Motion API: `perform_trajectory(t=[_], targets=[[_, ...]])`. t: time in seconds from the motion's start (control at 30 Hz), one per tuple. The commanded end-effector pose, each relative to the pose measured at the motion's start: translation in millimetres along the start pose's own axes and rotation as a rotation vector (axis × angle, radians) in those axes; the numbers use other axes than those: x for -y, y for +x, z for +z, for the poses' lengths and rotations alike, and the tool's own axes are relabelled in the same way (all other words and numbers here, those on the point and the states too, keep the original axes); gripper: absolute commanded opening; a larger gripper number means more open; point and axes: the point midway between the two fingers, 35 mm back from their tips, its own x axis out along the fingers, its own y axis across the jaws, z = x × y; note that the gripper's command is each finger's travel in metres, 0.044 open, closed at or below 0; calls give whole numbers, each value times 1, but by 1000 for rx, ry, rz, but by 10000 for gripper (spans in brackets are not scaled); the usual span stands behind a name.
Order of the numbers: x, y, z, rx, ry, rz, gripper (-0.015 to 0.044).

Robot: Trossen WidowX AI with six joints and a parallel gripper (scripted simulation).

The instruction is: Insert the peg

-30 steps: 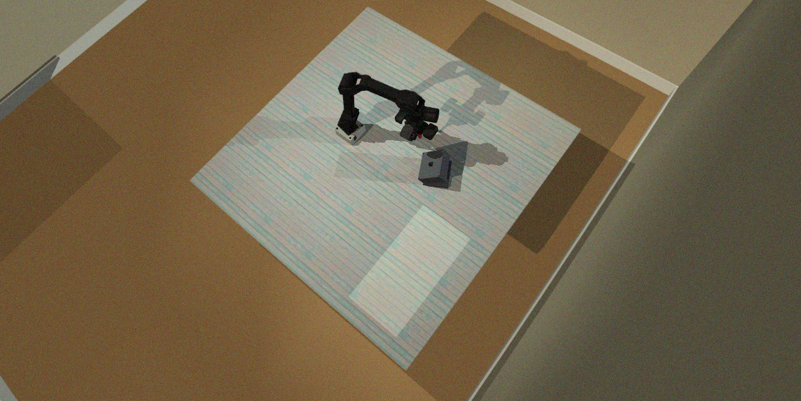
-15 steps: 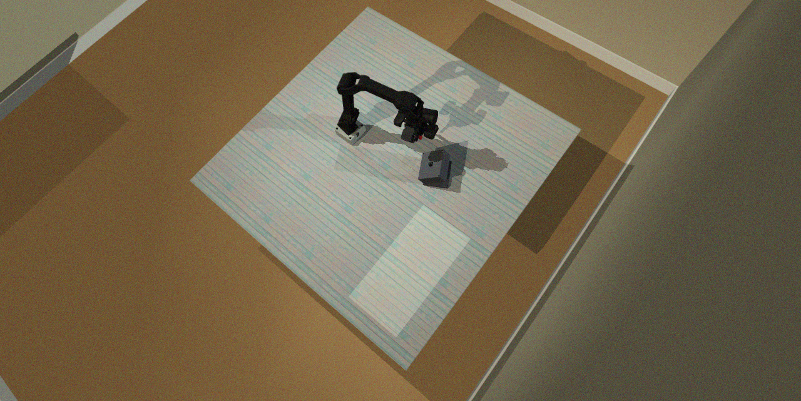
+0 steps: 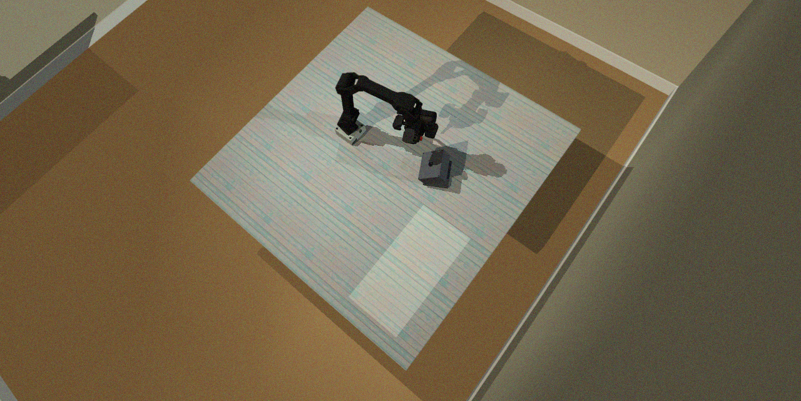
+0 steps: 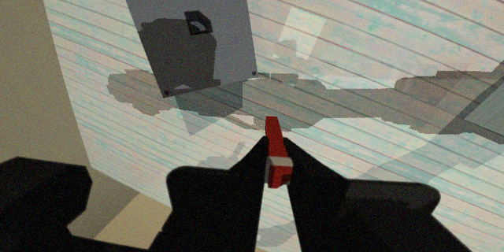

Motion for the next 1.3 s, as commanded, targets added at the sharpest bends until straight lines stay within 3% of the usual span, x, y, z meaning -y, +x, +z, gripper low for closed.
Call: perform_trajectory(t=[0.0, 1.27], targets=[[-1, -1, 2, -7, -36, 10, 0], [-6, -10, 20, -15, -352, 85, 0]])
